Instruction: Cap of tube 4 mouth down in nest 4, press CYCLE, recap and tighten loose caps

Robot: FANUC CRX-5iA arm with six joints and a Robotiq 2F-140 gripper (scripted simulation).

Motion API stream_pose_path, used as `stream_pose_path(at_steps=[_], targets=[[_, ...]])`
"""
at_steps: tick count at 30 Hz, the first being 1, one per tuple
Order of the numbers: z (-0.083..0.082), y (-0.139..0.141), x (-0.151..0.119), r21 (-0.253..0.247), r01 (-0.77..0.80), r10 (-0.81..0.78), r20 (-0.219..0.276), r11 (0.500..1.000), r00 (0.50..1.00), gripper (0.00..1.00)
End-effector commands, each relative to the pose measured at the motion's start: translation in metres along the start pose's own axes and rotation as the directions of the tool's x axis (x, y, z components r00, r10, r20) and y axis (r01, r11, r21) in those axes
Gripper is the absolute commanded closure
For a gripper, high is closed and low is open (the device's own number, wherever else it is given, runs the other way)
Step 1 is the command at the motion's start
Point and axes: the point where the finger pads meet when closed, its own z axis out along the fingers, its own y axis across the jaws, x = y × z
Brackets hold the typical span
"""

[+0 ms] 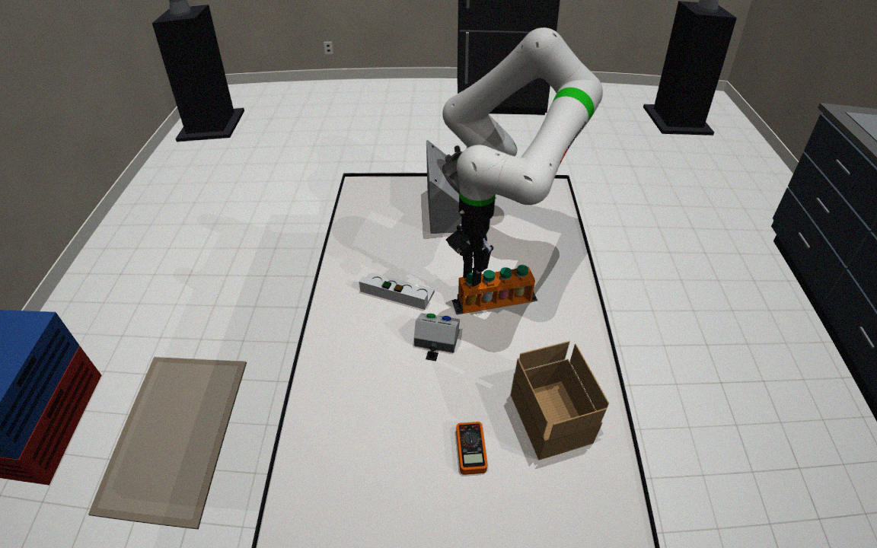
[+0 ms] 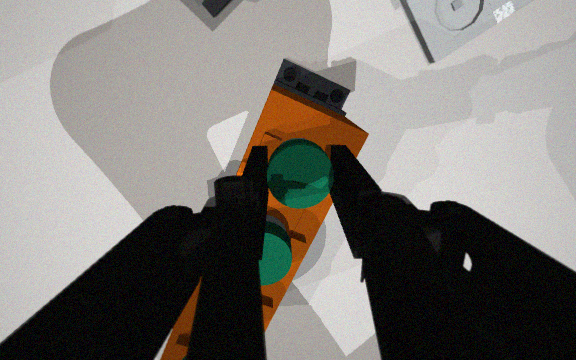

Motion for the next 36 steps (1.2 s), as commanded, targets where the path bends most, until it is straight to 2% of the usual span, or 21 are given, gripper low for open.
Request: stream_pose_path(at_steps=[1,6,7,17,18,20,22,24,28,31,35,36], targets=[[-0.0007,0.0002,0.0004,0.011,0.098,-0.098,0.004,0.995,0.995,0.7],[-0.0008,0.0001,0.0004,0.011,0.098,-0.098,0.004,0.995,0.995,0.7],[-0.0014,0.0002,0.0004,0.011,0.098,-0.098,0.004,0.995,0.995,0.59],[-0.0013,0.0002,0.0004,0.011,0.098,-0.098,0.004,0.995,0.995,0.59],[-0.0013,0.0002,0.0004,0.011,0.015,-0.015,0.005,1.0,1.0,0.59],[-0.0013,0.0002,0.0004,0.011,0.015,-0.015,0.005,1.0,1.0,0.59],[-0.0012,0.0002,0.0004,0.01,-0.151,0.151,0.006,0.989,0.989,0.59],[-0.0013,0.0002,0.0004,0.009,-0.295,0.295,0.008,0.955,0.955,0.59],[-0.0012,0.0002,0.0004,0.008,-0.486,0.486,0.01,0.874,0.874,0.59],[-0.0012,0.0002,0.0004,0.006,-0.618,0.618,0.011,0.786,0.786,0.59],[-0.0012,0.0002,0.0004,0.004,-0.768,0.768,0.013,0.64,0.64,0.59],[-0.0012,0.0002,0.0004,0.004,-0.768,0.768,0.013,0.64,0.64,0.59]])
